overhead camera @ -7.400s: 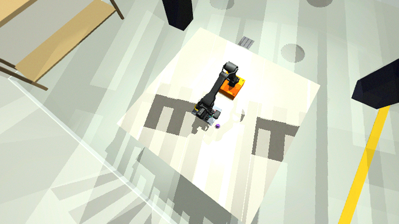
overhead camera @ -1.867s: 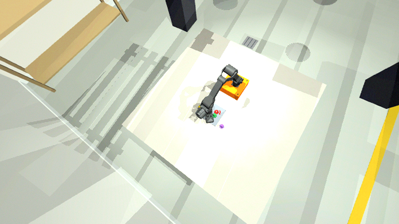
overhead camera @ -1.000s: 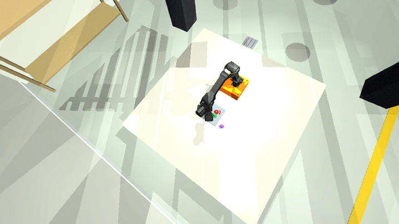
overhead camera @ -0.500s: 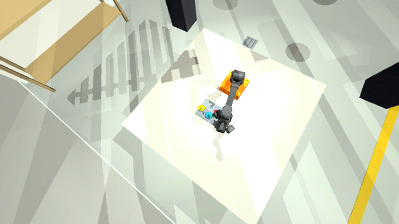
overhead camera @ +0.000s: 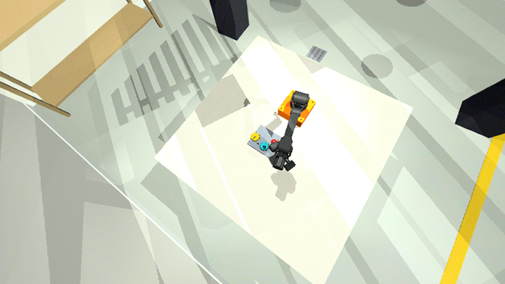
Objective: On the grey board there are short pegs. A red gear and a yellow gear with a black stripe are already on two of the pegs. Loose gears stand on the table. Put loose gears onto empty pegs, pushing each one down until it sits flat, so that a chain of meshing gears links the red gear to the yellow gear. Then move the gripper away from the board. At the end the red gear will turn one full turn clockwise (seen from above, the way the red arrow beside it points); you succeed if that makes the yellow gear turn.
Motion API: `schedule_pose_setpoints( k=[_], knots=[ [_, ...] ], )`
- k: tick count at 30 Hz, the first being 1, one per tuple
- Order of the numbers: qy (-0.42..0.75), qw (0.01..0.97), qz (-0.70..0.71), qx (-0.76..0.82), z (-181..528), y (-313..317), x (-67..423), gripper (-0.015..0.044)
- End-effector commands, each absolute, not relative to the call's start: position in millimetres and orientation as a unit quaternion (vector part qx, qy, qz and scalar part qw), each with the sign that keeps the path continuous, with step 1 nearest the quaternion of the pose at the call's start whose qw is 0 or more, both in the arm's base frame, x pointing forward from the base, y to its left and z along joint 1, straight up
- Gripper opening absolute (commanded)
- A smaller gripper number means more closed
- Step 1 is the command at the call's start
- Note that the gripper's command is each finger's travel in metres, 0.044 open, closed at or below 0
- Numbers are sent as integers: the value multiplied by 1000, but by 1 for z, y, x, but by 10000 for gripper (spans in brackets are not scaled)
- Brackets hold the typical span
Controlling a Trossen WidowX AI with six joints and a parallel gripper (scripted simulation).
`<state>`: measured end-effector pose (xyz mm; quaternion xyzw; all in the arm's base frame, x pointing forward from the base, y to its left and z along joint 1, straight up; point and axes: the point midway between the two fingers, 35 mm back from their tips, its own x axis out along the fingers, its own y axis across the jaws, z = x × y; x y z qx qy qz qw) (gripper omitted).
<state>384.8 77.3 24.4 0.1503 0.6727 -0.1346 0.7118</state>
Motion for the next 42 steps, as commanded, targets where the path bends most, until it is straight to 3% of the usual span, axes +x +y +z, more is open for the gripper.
schedule_pose_setpoints(
  k=[1, 22, 36, 42],
  knots=[
    [677, 708, -135, 146, 15, 77, 382, 440],
    [678, 708, -135, 146, -2, 77, 382, 440],
    [678, 708, -135, 146, -2, 77, 382, 72],
    [678, 708, -135, 146, -2, 77, 382, 32]
  ],
)
